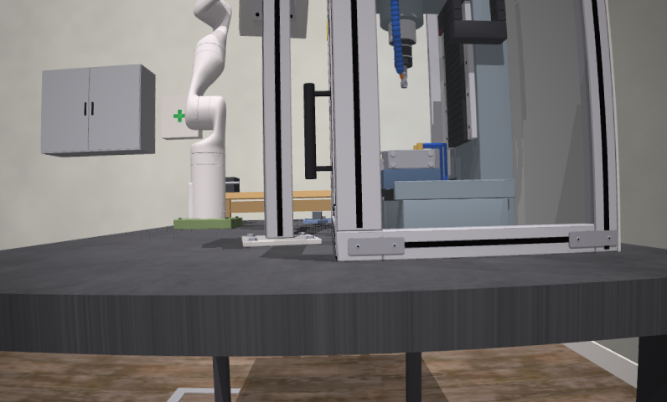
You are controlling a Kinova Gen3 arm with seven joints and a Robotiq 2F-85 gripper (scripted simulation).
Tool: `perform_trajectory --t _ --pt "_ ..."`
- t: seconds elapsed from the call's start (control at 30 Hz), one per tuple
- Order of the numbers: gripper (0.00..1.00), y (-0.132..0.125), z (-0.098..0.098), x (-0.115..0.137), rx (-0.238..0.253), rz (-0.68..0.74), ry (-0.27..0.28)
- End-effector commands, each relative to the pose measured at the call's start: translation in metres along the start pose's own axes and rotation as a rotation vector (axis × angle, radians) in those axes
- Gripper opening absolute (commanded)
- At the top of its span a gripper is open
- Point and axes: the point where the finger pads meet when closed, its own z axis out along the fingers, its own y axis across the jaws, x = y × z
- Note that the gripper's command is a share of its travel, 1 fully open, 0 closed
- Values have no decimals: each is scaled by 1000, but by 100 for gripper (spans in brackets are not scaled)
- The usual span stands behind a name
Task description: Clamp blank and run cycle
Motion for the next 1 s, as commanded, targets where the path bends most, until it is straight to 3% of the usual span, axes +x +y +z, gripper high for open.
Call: perform_trajectory --t 0.0,0.37,0.53,0.93,0.97 --pt "10 -29 6 -1 133 -22 -16" --pt "10 -29 6 -1 133 -22 -16" --pt "10 -78 15 -2 358 -62 -40" --pt "10 -78 15 -2 358 -62 -40" --pt "10 -80 15 -2 386 -68 -43"
